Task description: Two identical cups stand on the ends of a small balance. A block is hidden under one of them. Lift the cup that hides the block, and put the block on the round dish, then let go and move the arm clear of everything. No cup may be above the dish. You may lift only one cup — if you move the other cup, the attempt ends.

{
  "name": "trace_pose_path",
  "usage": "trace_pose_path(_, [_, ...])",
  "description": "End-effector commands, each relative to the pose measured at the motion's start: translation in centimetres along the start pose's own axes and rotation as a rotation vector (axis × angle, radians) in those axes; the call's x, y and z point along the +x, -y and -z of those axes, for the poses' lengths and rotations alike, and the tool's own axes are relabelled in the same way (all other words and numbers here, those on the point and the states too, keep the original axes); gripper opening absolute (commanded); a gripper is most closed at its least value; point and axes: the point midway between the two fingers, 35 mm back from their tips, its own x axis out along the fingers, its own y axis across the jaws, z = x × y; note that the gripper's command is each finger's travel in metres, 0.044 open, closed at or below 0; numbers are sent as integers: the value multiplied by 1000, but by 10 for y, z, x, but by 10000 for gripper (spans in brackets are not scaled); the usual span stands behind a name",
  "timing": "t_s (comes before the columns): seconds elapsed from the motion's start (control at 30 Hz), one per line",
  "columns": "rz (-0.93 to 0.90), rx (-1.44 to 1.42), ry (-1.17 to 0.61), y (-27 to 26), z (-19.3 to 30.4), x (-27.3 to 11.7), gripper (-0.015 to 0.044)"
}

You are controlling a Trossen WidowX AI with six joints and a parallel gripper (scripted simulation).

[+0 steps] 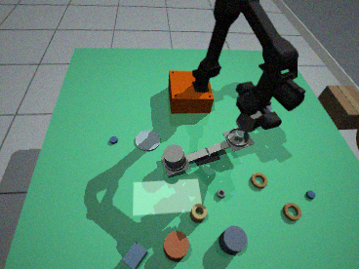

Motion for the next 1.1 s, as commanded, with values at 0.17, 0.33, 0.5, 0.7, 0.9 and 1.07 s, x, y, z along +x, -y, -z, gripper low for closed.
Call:
trace_pose_path(0.17, [1, 0, 0, 0, 0, 0, 0])
trace_pose_path(0.33, [1, 0, 0, 0, 0, 0, 0])
trace_pose_path(0.5, [1, 0, 0, 0, 0, 0, 0])
trace_pose_path(0.7, [1, 0, 0, 0, 0, 0, 0])
trace_pose_path(0.9, [1, 0, 0, 0, 0, 0, 0])
trace_pose_path(1.07, [0, 0, -1, -1, 8, 6, 0])
